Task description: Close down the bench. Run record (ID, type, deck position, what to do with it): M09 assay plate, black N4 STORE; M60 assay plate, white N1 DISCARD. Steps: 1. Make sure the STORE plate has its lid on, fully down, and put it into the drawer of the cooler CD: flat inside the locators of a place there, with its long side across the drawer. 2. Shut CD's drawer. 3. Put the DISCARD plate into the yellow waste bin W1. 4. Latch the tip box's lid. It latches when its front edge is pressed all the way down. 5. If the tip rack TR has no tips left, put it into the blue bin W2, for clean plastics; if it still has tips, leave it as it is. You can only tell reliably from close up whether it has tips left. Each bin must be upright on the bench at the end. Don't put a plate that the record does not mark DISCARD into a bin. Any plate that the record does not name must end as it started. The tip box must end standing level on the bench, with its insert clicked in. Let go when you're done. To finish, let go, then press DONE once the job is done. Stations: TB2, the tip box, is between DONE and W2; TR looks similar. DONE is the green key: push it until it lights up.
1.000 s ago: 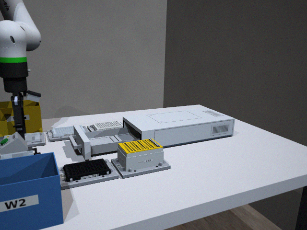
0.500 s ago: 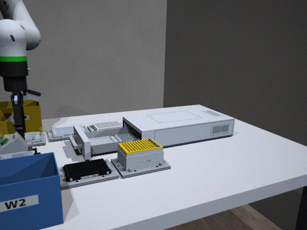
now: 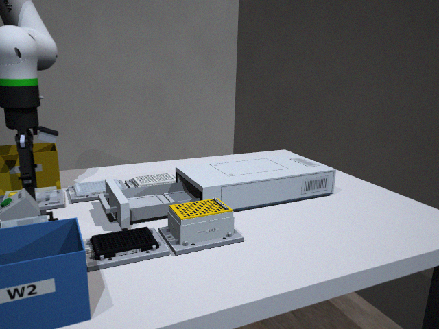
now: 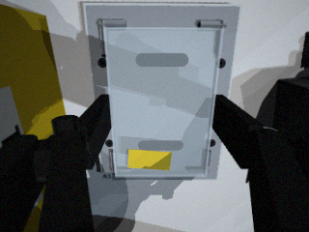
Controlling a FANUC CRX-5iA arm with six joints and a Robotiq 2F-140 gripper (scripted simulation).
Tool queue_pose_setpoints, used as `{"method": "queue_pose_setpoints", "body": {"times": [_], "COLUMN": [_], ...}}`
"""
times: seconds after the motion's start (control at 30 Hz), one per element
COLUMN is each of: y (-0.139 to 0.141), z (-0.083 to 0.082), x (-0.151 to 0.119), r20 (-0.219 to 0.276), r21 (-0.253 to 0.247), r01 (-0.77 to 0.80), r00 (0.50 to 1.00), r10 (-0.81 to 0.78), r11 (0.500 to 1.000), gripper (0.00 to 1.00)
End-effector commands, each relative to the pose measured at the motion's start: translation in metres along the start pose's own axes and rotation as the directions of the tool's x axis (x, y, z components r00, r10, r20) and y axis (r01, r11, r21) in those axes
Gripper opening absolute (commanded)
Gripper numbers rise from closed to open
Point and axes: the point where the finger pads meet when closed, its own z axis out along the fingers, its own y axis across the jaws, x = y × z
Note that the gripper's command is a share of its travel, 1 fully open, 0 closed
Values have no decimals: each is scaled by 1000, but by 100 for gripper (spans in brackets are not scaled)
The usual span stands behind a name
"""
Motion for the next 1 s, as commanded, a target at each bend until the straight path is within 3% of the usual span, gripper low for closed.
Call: {"method": "queue_pose_setpoints", "body": {"times": [0.0, 0.97], "y": [0, 0], "z": [-4, -38], "x": [1, 1], "r20": [-1, -1], "r21": [0, 0], "r01": [0, 0], "r00": [1000, 1000], "r10": [0, 0], "r11": [1000, 1000], "gripper": [10, 10]}}
